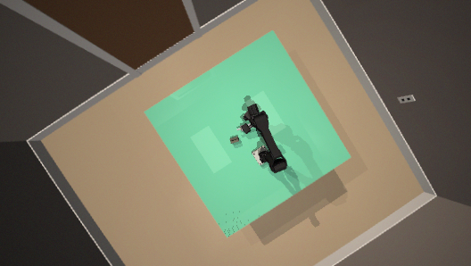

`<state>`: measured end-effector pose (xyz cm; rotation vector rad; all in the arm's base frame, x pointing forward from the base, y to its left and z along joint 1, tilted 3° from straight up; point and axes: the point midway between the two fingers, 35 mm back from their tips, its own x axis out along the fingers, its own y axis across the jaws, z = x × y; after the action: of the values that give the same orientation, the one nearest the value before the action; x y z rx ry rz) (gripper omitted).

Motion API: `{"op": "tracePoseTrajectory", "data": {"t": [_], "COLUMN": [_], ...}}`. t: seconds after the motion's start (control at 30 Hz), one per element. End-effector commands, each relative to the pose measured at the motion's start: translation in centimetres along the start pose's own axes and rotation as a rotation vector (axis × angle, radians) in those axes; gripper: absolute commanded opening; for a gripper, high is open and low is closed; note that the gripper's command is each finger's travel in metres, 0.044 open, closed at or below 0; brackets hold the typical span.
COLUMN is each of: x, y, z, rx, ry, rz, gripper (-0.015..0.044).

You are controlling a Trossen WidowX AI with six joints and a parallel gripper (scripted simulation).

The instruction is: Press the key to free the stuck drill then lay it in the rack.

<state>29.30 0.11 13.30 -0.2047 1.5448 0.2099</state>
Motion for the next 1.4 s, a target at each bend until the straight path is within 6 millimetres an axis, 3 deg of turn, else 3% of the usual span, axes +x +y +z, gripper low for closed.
{"op": "tracePoseTrajectory", "data": {"t": [0.0,0.13,0.23,0.8,1.37], "x": [3.2,6.6,8.0,8.2,10.9], "y": [4.5,10.2,12.7,12.8,12.2], "z": [1.6,2.5,2.5,2.5,2.2], "rx": [-0.436,-0.98,-1.211,-1.22,-1.22], "ry": [0.019,0.014,0.011,0.011,0.012], "rz": [0.023,0.038,0.045,0.045,0.045], "gripper": [0.044,0.044,0.044,0.044,0.044]}}
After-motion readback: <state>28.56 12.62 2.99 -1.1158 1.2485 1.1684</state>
